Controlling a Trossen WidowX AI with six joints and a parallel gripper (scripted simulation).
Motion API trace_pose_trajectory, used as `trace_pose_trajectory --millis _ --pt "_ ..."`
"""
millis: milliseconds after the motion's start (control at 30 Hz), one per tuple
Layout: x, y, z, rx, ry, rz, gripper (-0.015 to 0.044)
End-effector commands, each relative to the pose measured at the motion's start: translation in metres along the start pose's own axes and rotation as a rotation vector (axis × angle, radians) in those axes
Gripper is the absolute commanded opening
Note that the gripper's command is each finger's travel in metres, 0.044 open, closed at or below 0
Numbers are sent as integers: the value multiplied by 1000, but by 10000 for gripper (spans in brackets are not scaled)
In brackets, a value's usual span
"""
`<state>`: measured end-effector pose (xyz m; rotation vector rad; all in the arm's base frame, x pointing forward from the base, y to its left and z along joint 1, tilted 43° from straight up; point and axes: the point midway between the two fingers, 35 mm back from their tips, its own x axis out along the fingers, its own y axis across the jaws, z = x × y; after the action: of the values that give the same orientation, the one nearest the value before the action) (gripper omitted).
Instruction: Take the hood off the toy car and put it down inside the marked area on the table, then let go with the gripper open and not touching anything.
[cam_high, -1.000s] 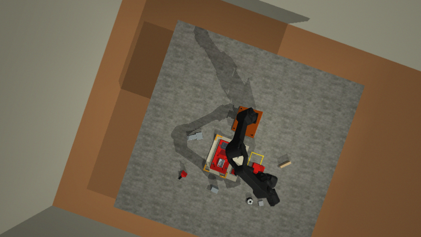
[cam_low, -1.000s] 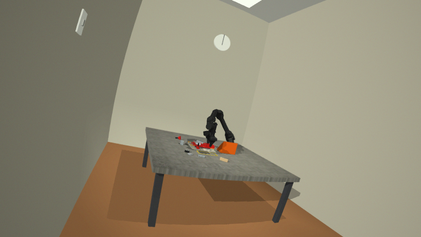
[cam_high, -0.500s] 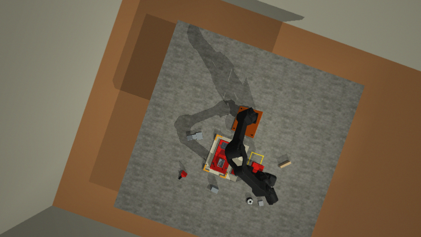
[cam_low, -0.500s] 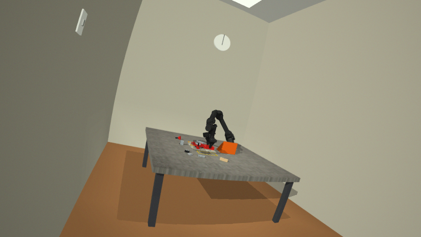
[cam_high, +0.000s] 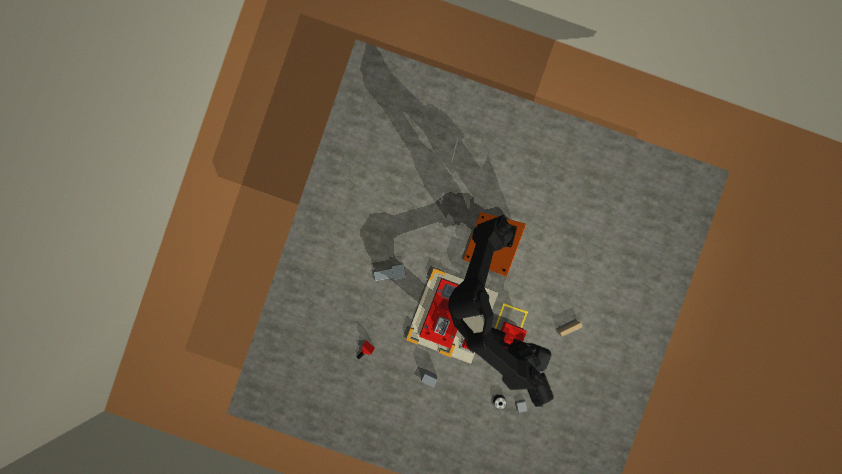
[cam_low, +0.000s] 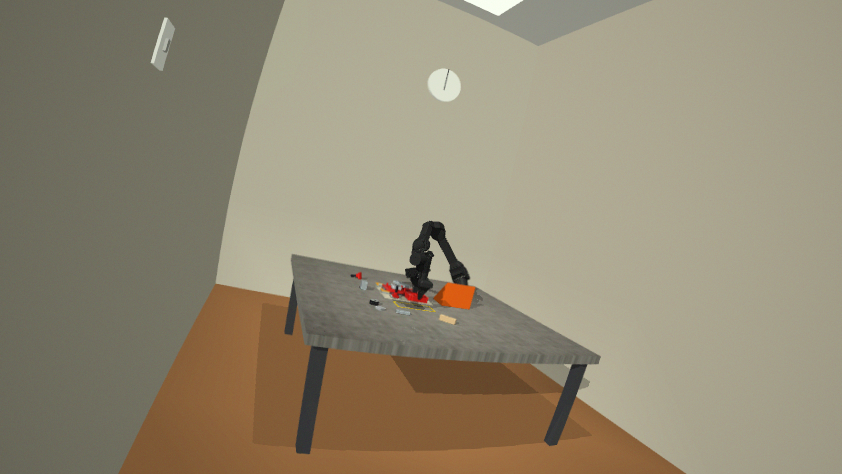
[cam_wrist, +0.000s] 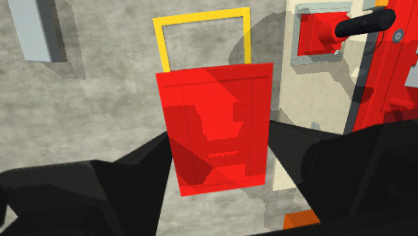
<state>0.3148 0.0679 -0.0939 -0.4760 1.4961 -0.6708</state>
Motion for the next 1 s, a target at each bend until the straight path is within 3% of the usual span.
trace_pose_trajectory --millis 0,967 --pt "6 -1 -2 -6 2 -6 0" --pt "21 -2 -2 -5 2 -7 0"
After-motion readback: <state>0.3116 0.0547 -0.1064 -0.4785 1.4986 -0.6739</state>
